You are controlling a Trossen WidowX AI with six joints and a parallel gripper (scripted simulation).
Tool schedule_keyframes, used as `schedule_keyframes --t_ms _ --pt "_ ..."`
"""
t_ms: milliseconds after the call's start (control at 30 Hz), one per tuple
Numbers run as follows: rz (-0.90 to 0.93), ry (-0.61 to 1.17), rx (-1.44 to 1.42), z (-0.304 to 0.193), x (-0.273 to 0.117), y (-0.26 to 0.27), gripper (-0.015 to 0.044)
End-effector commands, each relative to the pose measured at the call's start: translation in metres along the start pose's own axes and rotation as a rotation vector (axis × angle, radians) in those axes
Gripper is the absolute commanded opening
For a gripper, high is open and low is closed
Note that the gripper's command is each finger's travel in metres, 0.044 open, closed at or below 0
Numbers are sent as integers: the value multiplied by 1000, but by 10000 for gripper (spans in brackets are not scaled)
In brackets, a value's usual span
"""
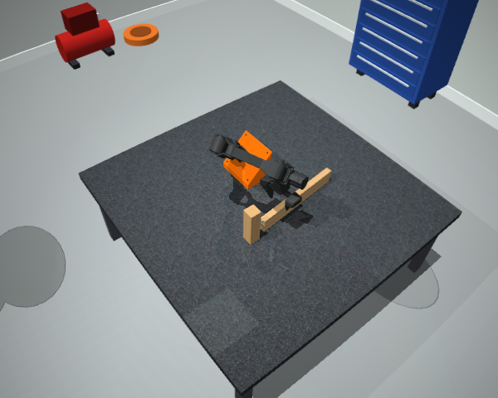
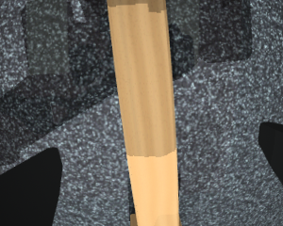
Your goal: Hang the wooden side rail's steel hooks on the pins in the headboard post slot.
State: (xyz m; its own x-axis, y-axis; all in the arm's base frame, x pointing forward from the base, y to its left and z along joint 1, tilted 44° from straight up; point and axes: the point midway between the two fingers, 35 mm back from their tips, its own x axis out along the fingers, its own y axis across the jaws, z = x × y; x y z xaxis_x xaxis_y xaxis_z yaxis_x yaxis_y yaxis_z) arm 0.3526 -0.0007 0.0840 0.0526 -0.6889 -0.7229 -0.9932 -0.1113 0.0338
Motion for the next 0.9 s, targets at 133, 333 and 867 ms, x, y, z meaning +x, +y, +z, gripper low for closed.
schedule_keyframes --t_ms 133,333,867 --pt "8 4 -7 0 14 3 440" --pt "8 4 -7 0 23 2 440" --pt "7 4 -7 0 49 1 440"
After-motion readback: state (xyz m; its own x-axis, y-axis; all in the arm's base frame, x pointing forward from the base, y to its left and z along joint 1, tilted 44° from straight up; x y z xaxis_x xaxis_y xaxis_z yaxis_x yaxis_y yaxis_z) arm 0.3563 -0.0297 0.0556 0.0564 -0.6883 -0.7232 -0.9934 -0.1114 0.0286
